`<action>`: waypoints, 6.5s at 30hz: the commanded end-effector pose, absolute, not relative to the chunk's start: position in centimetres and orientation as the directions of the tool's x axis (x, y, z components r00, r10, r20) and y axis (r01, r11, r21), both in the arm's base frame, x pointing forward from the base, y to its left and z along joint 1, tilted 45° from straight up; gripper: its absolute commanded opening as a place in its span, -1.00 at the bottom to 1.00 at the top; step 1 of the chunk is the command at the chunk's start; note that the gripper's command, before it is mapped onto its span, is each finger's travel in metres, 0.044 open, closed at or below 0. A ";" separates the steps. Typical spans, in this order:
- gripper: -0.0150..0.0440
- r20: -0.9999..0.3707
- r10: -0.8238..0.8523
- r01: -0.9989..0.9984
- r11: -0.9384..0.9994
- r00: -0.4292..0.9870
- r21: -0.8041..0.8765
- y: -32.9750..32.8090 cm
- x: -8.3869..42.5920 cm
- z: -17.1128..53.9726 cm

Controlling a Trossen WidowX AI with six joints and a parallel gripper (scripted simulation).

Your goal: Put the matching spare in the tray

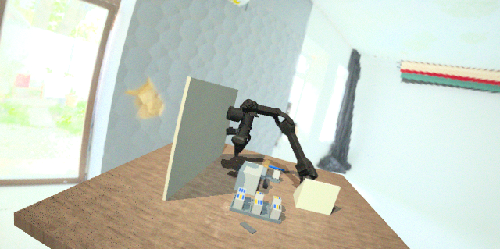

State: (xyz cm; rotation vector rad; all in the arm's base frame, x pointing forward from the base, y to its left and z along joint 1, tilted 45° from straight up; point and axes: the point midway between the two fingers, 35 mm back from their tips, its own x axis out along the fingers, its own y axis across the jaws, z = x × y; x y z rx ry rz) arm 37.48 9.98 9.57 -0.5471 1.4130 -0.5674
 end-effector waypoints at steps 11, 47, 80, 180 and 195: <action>1.00 -0.739 -0.670 0.026 0.742 0.069 -0.670 10.1 37.4 9.2; 0.53 -0.716 -0.696 -0.998 -0.024 0.061 -0.061 19.1 22.2 -5.6; 0.53 -0.715 -0.696 -0.998 -0.025 0.061 -0.062 15.9 22.7 -8.8; 0.53 -0.713 -0.698 -0.998 -0.024 0.062 -0.063 12.6 22.9 -11.9; 0.53 -0.713 -0.698 -0.998 -0.024 0.062 -0.063 12.6 22.9 -11.9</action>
